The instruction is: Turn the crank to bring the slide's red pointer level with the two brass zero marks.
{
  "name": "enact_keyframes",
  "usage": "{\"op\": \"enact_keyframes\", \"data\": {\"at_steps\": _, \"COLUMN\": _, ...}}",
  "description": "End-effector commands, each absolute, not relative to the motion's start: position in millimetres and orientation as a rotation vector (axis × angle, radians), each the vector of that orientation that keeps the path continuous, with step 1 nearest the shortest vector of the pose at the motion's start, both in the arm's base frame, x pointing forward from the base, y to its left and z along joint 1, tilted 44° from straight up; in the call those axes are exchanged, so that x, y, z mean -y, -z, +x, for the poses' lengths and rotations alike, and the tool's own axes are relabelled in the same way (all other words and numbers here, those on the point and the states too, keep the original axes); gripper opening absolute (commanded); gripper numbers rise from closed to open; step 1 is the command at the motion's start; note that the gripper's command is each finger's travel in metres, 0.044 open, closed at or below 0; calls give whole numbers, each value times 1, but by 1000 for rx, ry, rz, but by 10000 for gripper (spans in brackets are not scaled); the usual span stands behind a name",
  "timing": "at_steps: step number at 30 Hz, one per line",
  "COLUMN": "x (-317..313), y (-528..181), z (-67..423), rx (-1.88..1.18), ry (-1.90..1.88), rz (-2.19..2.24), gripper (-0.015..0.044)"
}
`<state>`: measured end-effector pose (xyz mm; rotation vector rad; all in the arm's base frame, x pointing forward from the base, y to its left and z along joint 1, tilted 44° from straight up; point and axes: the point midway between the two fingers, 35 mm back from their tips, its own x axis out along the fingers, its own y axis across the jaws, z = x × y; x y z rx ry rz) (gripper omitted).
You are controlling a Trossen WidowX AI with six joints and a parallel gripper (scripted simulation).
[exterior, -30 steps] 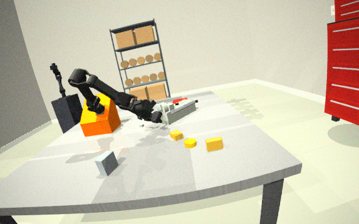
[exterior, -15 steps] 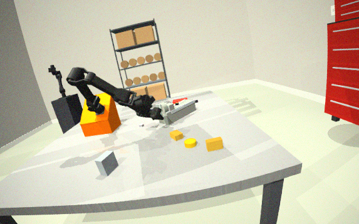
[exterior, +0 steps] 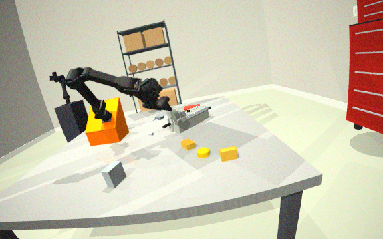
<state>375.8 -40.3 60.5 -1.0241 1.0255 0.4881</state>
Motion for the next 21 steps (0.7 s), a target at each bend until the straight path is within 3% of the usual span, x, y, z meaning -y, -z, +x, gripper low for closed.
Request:
{"op": "enact_keyframes", "data": {"at_steps": 1, "x": 11, "y": -95, "z": 374, "rx": -1012, "ry": -477, "rz": -1025, "gripper": 440}}
{"op": "enact_keyframes", "data": {"at_steps": 21, "x": -58, "y": -47, "z": 415, "rx": -1045, "ry": 41, "rz": -812, "gripper": 440}}
